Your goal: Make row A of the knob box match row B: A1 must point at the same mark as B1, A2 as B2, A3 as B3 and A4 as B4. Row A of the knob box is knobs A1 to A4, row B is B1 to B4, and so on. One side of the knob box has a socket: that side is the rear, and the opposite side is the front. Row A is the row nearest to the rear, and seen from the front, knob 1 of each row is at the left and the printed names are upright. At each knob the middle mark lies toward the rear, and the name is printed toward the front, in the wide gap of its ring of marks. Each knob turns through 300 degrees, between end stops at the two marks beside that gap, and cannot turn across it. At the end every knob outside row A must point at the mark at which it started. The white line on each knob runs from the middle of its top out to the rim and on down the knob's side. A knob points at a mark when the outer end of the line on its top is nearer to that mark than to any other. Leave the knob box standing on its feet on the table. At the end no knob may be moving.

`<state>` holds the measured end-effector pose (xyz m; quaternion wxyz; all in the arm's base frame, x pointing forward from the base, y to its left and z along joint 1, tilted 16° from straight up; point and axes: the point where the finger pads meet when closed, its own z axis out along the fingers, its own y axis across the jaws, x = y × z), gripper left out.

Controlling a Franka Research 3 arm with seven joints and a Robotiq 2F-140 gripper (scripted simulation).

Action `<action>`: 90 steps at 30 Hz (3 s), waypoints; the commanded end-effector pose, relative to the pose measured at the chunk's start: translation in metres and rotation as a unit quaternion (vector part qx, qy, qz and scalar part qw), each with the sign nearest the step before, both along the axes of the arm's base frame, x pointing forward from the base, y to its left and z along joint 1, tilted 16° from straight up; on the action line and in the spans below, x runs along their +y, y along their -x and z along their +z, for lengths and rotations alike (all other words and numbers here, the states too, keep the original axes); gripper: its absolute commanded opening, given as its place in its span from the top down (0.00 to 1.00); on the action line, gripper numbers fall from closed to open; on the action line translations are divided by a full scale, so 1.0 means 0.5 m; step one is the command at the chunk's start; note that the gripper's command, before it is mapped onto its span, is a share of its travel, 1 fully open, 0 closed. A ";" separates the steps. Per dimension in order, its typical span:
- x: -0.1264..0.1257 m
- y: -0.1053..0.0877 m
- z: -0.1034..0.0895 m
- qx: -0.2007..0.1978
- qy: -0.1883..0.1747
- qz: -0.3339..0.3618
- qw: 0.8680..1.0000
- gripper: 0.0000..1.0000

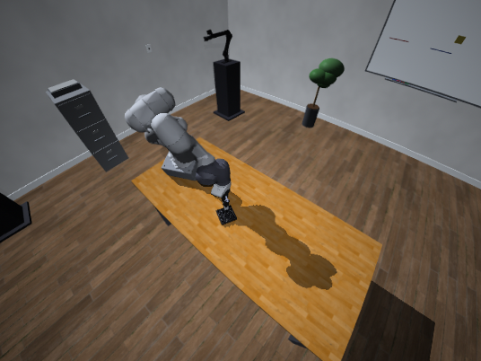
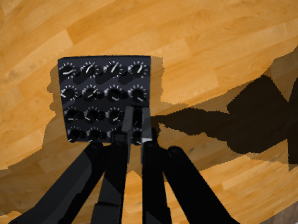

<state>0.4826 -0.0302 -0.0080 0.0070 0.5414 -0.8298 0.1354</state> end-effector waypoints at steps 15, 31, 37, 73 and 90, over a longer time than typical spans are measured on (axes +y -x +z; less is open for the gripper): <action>0.002 -0.001 -0.001 0.000 0.000 0.003 1.000 0.95; 0.002 -0.001 -0.001 0.010 0.006 0.046 0.999 0.95; 0.002 -0.001 -0.001 0.019 0.011 0.084 0.996 0.95; 0.002 -0.001 -0.001 0.080 0.047 0.336 0.937 0.95; 0.002 -0.001 -0.001 0.106 0.062 0.444 0.887 0.95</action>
